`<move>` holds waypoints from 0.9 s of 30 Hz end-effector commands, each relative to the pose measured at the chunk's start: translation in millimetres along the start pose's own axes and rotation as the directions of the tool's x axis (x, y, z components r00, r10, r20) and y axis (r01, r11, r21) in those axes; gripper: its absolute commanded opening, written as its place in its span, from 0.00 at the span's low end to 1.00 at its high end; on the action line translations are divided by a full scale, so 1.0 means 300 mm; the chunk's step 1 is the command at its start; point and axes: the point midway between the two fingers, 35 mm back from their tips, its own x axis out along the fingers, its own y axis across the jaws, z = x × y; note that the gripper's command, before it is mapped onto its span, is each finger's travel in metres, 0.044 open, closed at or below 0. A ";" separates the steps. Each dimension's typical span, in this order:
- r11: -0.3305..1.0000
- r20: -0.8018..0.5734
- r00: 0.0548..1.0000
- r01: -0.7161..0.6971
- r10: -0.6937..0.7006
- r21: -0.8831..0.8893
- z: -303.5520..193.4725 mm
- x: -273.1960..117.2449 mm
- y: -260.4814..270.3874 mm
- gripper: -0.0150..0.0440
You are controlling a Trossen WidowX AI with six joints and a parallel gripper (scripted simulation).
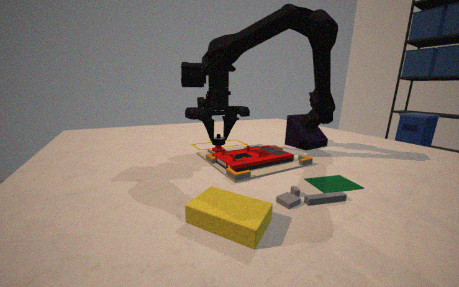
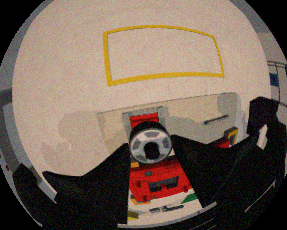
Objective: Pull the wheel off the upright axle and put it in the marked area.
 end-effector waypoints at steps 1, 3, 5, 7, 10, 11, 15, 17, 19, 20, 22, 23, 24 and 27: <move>1.000 0.002 1.000 -0.003 0.003 0.003 0.004 -0.018 -0.003 0.25; 1.000 0.002 1.000 -0.003 0.003 0.003 0.004 -0.020 -0.003 0.25; 1.000 0.002 1.000 -0.003 0.003 0.003 0.004 -0.022 -0.003 0.25; 1.000 0.002 1.000 -0.003 0.003 0.003 0.004 -0.024 -0.003 0.25; 1.000 0.002 1.000 -0.004 0.004 0.003 0.004 -0.028 -0.003 0.25; 1.000 0.002 1.000 -0.004 0.004 0.004 0.004 -0.029 -0.002 0.25; 1.000 0.002 1.000 -0.004 0.004 0.004 0.004 -0.033 -0.002 0.25; 1.000 0.002 1.000 -0.004 0.004 0.004 0.004 -0.035 -0.002 0.25; 1.000 0.002 1.000 -0.004 0.004 0.004 0.005 -0.038 -0.002 0.25; 1.000 0.002 1.000 -0.004 0.004 0.004 0.005 -0.039 -0.002 0.25; 1.000 0.002 1.000 -0.004 0.004 0.004 0.005 -0.041 -0.002 0.25; 1.000 0.002 1.000 -0.004 0.004 0.004 0.005 -0.042 -0.002 0.25; 1.000 0.002 1.000 -0.005 0.005 0.004 0.005 -0.043 -0.002 0.25; 1.000 0.002 1.000 -0.005 0.005 0.004 0.005 -0.046 -0.002 0.25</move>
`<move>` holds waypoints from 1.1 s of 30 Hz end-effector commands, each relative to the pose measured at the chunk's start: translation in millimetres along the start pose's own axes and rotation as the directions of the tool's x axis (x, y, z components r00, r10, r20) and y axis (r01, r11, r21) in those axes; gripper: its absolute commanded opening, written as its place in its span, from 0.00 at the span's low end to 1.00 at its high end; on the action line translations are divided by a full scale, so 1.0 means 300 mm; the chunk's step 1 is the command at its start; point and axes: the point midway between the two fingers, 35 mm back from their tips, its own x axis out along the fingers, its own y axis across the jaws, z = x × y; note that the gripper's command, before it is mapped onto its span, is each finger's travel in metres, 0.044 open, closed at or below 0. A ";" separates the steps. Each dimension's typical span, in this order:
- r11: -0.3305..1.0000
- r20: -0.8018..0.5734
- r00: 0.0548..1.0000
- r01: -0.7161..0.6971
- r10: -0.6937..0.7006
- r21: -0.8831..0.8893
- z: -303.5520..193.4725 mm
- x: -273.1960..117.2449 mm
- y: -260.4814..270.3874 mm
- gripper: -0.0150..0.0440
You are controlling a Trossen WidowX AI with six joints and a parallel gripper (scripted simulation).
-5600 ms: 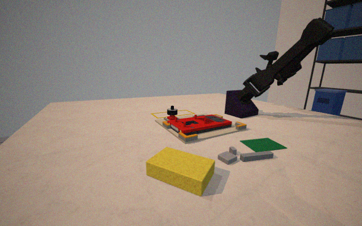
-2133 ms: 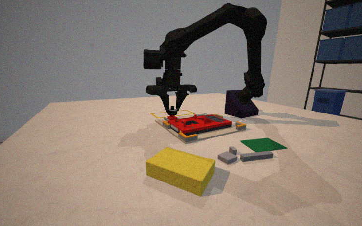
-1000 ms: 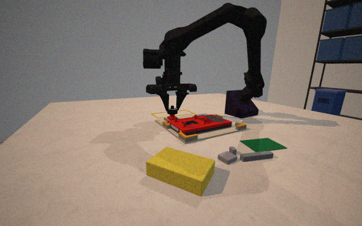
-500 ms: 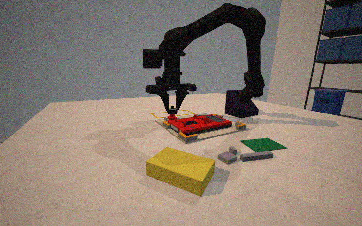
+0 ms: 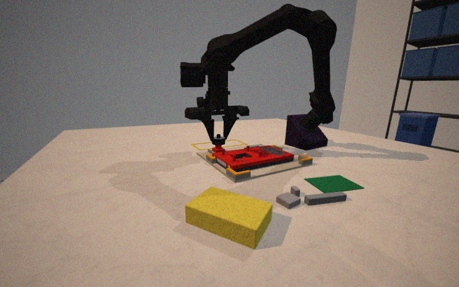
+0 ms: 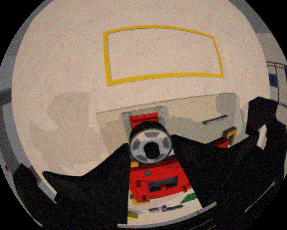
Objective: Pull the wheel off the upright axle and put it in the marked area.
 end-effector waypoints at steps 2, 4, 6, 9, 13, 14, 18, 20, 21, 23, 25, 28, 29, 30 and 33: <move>1.000 0.003 1.000 -0.013 0.013 0.011 0.007 -0.042 -0.005 0.25; 1.000 0.003 1.000 -0.013 0.013 0.012 0.007 -0.045 -0.005 0.25; 1.000 0.002 1.000 -0.013 0.013 0.012 0.007 -0.047 -0.005 0.25; 1.000 0.002 1.000 -0.014 0.014 0.012 0.007 -0.050 -0.005 0.25; 1.000 0.002 1.000 -0.014 0.014 0.012 0.007 -0.054 -0.006 0.25; 1.000 0.002 1.000 -0.014 0.014 0.012 0.007 -0.056 -0.006 0.25; 1.000 0.002 1.000 -0.014 0.014 0.012 0.007 -0.060 -0.006 0.25; 1.000 0.002 1.000 -0.014 0.014 0.012 0.007 -0.062 -0.006 0.25; 1.000 0.002 1.000 -0.014 0.014 0.012 0.007 -0.063 -0.006 0.25; 1.000 0.002 1.000 -0.014 0.014 0.012 0.007 -0.065 -0.006 0.25; 1.000 0.002 1.000 -0.015 0.015 0.012 0.007 -0.068 -0.006 0.25; 1.000 0.002 1.000 -0.015 0.015 0.012 0.007 -0.071 -0.006 0.25; 1.000 0.002 1.000 -0.015 0.015 0.013 0.007 -0.072 -0.006 0.25; 1.000 0.002 1.000 -0.015 0.015 0.013 0.007 -0.073 -0.006 0.25; 1.000 0.002 1.000 -0.015 0.015 0.013 0.007 -0.077 -0.006 0.25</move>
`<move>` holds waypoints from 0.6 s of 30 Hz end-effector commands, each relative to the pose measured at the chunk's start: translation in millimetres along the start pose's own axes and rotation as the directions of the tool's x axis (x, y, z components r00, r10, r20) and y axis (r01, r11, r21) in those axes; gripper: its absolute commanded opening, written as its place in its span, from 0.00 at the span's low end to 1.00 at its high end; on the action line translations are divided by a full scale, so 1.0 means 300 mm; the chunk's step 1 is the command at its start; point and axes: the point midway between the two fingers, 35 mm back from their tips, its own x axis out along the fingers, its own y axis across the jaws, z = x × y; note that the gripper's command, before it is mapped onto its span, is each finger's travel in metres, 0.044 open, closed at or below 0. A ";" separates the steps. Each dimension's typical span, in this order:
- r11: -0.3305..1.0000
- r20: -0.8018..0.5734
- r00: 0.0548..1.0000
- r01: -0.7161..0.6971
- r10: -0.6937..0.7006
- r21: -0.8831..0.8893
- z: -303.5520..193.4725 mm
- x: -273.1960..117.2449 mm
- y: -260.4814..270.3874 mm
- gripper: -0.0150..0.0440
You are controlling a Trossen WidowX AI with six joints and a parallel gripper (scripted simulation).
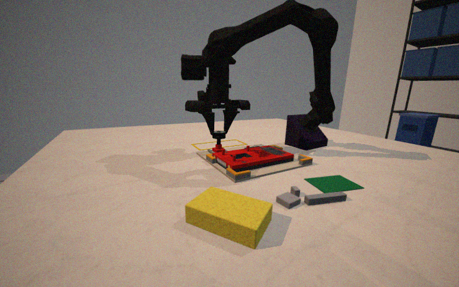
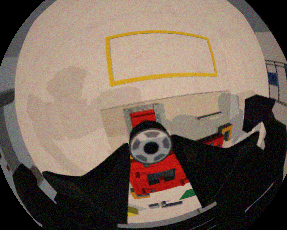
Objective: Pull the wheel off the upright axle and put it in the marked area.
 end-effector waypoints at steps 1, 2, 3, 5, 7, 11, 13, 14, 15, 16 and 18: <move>1.000 0.003 1.000 -0.008 0.008 0.000 0.005 -0.020 0.000 0.25; 1.000 0.003 1.000 -0.009 0.009 0.000 0.005 -0.021 0.000 0.25; 1.000 0.003 1.000 -0.009 0.009 0.000 0.005 -0.022 0.000 0.25; 1.000 0.003 1.000 -0.009 0.009 0.000 0.005 -0.024 0.000 0.25; 1.000 0.003 1.000 -0.009 0.009 0.000 0.005 -0.027 0.000 0.25; 1.000 0.003 1.000 -0.009 0.009 0.000 0.005 -0.031 0.000 0.25; 1.000 0.003 1.000 -0.009 0.009 0.000 0.005 -0.033 0.000 0.25; 1.000 0.003 1.000 -0.009 0.009 0.000 0.005 -0.034 0.000 0.25; 1.000 0.003 1.000 -0.009 0.009 0.000 0.005 -0.035 -0.001 0.25; 1.000 0.003 1.000 -0.009 0.009 0.000 0.005 -0.037 -0.001 0.25; 1.000 0.003 1.000 -0.010 0.010 0.000 0.005 -0.039 -0.001 0.25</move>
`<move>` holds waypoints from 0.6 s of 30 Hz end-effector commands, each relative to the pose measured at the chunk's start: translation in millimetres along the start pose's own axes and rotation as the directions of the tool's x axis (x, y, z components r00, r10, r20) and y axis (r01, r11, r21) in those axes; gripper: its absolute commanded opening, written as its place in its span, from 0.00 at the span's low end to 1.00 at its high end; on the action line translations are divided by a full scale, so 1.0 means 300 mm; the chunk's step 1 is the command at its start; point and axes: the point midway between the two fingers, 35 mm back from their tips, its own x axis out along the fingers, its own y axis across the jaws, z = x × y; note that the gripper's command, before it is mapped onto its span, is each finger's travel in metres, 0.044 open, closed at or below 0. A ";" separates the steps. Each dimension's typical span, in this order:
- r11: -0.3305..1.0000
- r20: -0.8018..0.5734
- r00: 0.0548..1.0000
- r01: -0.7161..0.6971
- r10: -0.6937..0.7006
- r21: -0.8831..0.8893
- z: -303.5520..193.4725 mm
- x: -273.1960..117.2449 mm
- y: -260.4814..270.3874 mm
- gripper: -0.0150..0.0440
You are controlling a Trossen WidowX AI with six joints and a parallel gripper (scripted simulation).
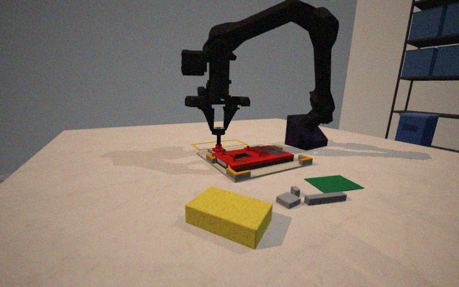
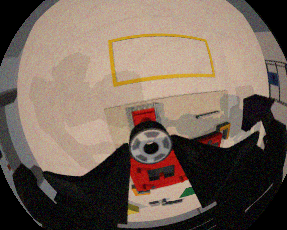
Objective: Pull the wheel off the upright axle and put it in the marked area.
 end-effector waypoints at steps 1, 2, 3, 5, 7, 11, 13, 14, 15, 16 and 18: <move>1.000 0.002 1.000 0.001 -0.001 -0.005 0.001 -0.007 -0.001 0.25; 1.000 0.002 1.000 0.001 -0.001 -0.005 0.001 -0.011 -0.001 0.25; 1.000 0.002 1.000 0.001 -0.001 -0.005 0.001 -0.018 0.000 0.25; 1.000 0.002 1.000 0.001 -0.001 -0.005 0.001 -0.038 0.000 0.25; 1.000 0.003 1.000 0.001 -0.001 -0.005 0.000 -0.067 0.001 0.25; 1.000 0.003 1.000 0.001 -0.001 -0.004 -0.005 -0.118 0.000 0.25; 1.000 0.000 1.000 0.000 0.000 0.000 -0.003 -0.094 0.000 0.25; 1.000 0.001 1.000 0.000 0.000 0.000 0.008 -0.095 -0.003 0.25; 1.000 0.002 1.000 0.000 0.000 0.000 0.025 -0.097 -0.009 0.25; 1.000 0.004 1.000 0.000 0.000 0.000 0.045 -0.100 -0.017 0.25; 1.000 0.007 1.000 -0.001 0.001 0.000 0.085 -0.105 -0.034 0.25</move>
